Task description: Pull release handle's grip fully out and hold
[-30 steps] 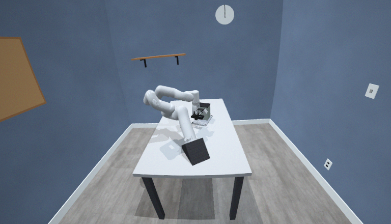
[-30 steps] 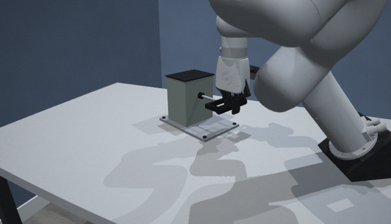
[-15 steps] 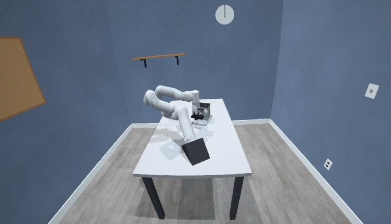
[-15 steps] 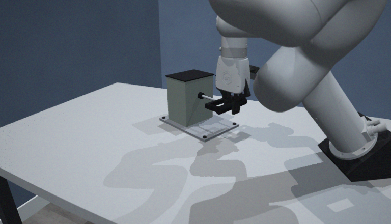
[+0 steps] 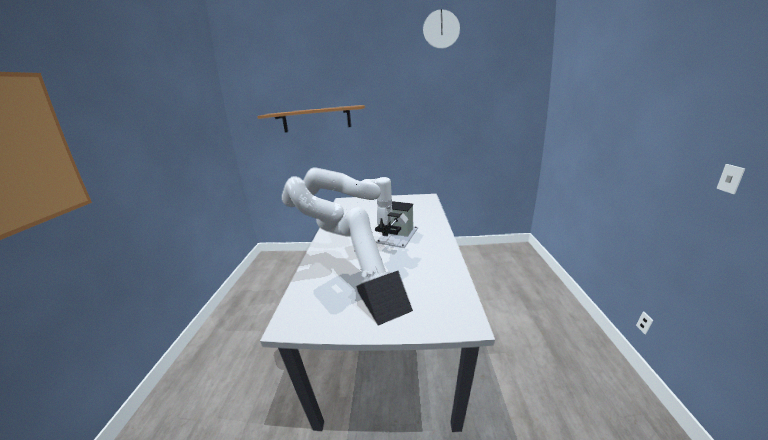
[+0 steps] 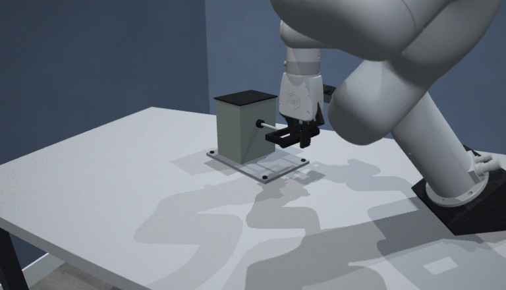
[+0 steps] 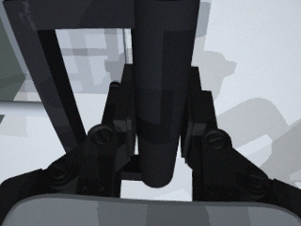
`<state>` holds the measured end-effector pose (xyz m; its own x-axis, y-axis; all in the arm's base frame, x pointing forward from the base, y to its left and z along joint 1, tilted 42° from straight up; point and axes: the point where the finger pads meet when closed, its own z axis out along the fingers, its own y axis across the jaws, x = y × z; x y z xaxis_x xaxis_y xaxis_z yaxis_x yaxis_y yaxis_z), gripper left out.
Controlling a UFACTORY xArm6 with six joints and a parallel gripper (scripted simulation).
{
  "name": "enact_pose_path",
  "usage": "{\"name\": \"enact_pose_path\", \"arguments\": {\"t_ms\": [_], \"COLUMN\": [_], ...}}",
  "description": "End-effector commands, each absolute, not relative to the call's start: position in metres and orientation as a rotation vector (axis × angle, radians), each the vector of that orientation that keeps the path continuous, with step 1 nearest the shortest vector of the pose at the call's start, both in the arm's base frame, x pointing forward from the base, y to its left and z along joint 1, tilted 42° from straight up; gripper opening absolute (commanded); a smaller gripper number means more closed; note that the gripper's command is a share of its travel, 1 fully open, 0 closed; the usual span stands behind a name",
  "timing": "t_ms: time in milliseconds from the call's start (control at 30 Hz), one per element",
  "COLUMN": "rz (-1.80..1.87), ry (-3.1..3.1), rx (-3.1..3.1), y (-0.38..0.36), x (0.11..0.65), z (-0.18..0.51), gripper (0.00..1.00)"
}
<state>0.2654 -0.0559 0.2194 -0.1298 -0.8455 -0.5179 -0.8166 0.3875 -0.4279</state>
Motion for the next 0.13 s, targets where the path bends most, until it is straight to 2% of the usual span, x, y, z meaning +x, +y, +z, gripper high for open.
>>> {"name": "enact_pose_path", "arguments": {"t_ms": [0,100], "rz": [-0.053,-0.053], "ry": [1.937,1.937], "rx": [-1.427,-1.427], "y": [-0.0561,-0.0561], "x": [0.2655,0.2655], "z": [0.2199,0.2199], "gripper": [0.00,0.00]}}
